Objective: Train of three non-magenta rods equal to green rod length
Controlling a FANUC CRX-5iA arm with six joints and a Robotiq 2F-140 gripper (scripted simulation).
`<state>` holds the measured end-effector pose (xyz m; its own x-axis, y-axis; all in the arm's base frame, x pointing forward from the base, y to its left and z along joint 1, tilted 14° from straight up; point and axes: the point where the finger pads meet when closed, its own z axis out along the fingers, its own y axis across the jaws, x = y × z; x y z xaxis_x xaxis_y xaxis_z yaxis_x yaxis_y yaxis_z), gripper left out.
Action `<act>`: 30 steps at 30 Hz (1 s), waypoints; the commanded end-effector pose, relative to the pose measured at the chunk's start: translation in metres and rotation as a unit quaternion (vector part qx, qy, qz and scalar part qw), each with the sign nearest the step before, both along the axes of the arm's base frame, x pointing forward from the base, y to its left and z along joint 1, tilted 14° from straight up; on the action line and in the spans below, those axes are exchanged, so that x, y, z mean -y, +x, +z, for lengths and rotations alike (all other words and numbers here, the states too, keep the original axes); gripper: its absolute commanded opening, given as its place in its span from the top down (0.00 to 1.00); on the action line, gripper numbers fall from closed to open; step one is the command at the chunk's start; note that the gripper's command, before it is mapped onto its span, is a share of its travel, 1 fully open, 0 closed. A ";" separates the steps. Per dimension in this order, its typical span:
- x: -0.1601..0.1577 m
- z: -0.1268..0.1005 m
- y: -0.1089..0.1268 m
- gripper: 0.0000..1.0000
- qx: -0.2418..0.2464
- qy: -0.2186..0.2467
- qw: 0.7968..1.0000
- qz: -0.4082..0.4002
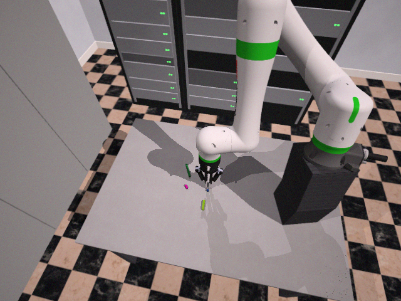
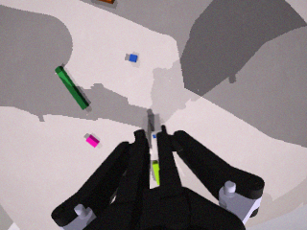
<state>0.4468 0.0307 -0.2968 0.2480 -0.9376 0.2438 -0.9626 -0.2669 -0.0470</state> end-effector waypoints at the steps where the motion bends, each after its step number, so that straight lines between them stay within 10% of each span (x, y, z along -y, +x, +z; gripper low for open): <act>1: 0.000 0.000 0.000 0.97 0.000 0.000 1.000 0.000; 30: 0.003 -0.012 0.001 0.97 0.000 0.000 1.000 0.000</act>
<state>0.4481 0.0281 -0.3084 0.2481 -0.9376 0.2438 -0.9626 -0.2669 -0.0470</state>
